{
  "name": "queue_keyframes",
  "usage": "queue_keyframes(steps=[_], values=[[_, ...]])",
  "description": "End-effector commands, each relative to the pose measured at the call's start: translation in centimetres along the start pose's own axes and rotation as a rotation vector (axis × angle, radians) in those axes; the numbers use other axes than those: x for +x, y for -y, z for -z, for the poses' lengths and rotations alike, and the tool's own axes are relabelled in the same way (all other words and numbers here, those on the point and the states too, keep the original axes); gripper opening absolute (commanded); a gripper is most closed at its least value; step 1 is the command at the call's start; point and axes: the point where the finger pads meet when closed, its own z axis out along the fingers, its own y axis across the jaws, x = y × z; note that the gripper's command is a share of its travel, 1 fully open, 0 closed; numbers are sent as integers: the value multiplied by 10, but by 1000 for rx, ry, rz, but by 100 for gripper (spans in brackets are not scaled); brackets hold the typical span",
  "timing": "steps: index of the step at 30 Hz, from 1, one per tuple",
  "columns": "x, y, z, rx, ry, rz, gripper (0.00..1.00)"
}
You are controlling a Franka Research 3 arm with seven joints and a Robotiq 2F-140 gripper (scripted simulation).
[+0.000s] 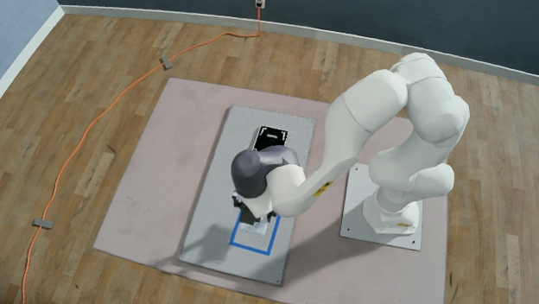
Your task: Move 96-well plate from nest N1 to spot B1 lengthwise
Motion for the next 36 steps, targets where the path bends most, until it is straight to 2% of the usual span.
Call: queue_keyframes(steps=[1,36], values=[[13,-1,0,-1,-7,-22,60],[17,-2,0,-1,-7,-22,60]])
